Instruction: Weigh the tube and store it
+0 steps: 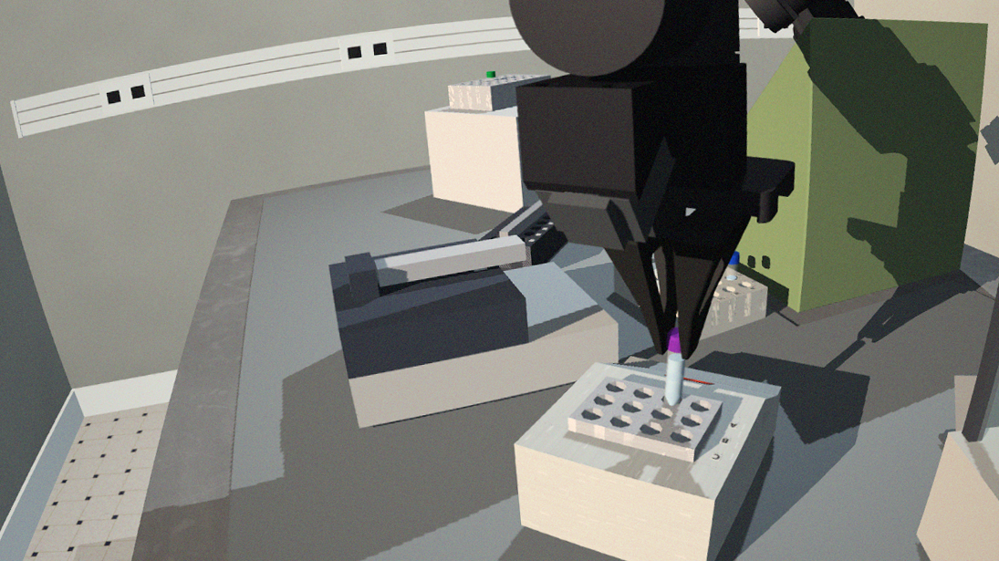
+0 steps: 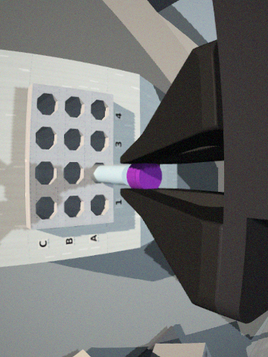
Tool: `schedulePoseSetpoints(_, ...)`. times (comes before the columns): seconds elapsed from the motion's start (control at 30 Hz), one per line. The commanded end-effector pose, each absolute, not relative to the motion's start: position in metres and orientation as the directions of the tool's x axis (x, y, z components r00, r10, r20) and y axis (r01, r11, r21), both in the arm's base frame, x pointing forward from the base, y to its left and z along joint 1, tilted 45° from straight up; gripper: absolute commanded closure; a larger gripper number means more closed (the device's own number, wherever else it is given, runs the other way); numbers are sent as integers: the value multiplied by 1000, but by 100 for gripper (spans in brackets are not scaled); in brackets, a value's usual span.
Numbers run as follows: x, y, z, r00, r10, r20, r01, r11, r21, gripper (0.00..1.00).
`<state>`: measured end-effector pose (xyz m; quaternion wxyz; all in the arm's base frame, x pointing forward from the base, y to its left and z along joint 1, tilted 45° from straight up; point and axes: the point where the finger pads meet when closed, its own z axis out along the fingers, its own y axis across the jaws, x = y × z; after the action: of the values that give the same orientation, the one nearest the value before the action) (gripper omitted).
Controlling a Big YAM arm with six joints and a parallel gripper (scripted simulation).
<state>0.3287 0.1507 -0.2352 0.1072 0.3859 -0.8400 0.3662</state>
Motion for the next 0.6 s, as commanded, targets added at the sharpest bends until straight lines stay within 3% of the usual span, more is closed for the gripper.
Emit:
schedulePoseSetpoints(0.0,331,148,-241,-673,-565,477,-735,434,-521,91)
schedulePoseSetpoints(0.57,332,149,-241,-674,-565,475,-733,436,-522,91)
